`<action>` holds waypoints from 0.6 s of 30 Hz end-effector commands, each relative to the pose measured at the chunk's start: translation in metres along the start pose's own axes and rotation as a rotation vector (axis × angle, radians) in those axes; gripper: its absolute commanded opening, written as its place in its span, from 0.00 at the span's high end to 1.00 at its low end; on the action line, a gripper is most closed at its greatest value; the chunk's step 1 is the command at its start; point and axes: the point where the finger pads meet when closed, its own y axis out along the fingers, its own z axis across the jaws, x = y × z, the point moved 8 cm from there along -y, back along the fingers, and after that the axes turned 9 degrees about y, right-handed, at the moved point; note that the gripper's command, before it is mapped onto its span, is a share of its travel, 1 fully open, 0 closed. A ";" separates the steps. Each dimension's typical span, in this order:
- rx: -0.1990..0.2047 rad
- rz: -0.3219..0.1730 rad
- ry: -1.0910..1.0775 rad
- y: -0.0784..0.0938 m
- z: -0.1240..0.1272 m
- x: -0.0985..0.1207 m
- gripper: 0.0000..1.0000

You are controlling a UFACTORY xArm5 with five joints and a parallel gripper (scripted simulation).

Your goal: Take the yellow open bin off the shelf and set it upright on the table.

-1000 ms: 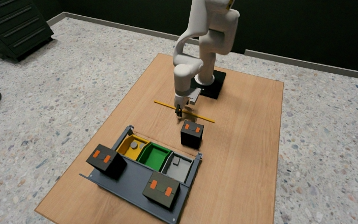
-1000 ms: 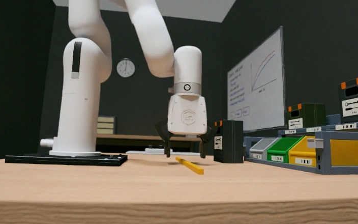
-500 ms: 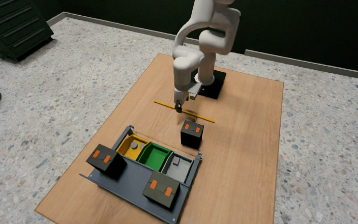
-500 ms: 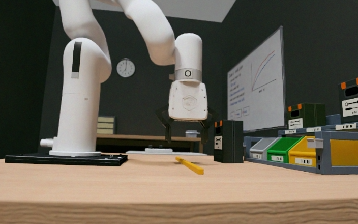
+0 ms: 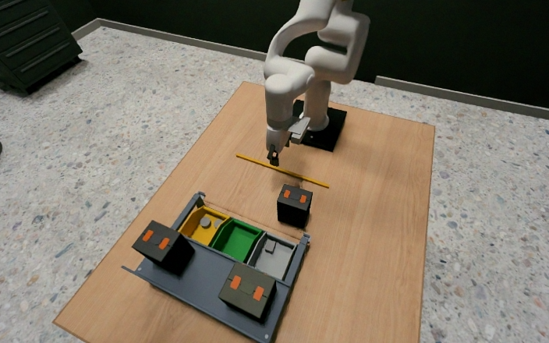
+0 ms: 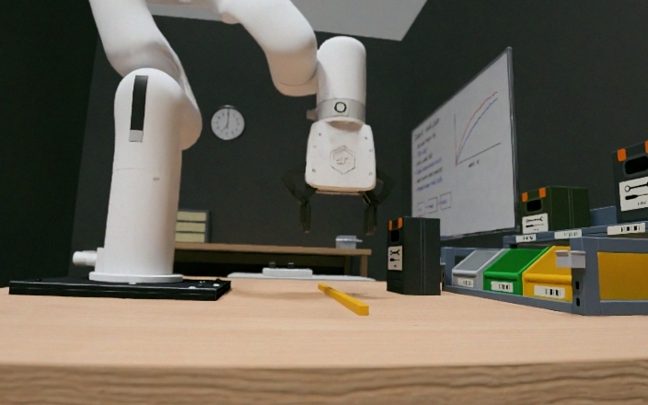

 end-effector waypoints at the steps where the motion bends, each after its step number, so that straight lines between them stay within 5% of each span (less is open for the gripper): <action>1: 0.002 0.000 0.000 -0.013 0.000 0.000 0.00; 10: 0.002 0.000 0.000 -0.034 0.000 0.000 0.00; 18: 0.002 0.003 0.000 -0.033 0.002 0.001 0.00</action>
